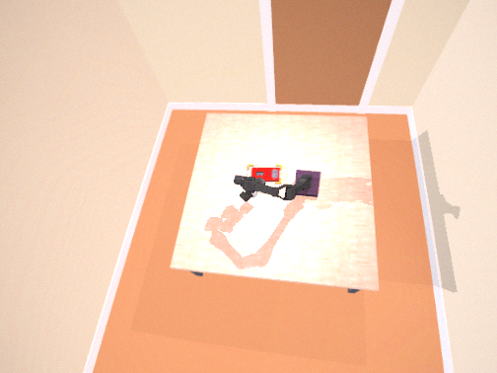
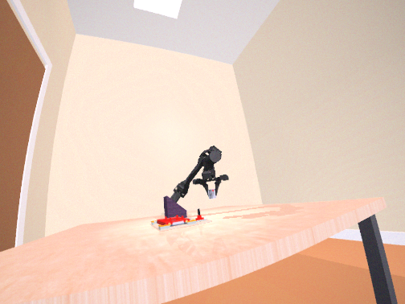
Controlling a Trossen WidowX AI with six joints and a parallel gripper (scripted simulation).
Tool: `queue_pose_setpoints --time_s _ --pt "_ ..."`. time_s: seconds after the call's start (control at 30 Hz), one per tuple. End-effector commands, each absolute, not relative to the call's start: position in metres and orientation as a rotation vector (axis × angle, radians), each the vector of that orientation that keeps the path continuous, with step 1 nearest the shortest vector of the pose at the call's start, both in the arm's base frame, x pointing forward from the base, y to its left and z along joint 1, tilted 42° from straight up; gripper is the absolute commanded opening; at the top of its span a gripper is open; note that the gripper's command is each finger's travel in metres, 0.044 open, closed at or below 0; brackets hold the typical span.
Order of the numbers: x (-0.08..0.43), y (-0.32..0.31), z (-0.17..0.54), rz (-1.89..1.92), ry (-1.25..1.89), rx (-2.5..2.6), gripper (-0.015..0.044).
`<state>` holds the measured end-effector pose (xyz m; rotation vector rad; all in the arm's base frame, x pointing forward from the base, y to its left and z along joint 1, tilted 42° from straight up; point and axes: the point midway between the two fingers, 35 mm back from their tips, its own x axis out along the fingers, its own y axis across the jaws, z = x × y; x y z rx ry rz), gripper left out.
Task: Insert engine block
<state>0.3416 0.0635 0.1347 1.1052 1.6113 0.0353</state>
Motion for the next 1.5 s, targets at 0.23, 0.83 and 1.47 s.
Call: queue_pose_setpoints --time_s 0.23,0.83,1.47 --pt "0.334 0.043 0.163 0.046 1.607 1.105 0.0" --pt "0.334 0.057 0.144 0.016 1.559 1.097 0.0" --pt "0.32 0.072 0.144 -0.281 1.067 0.973 0.0"
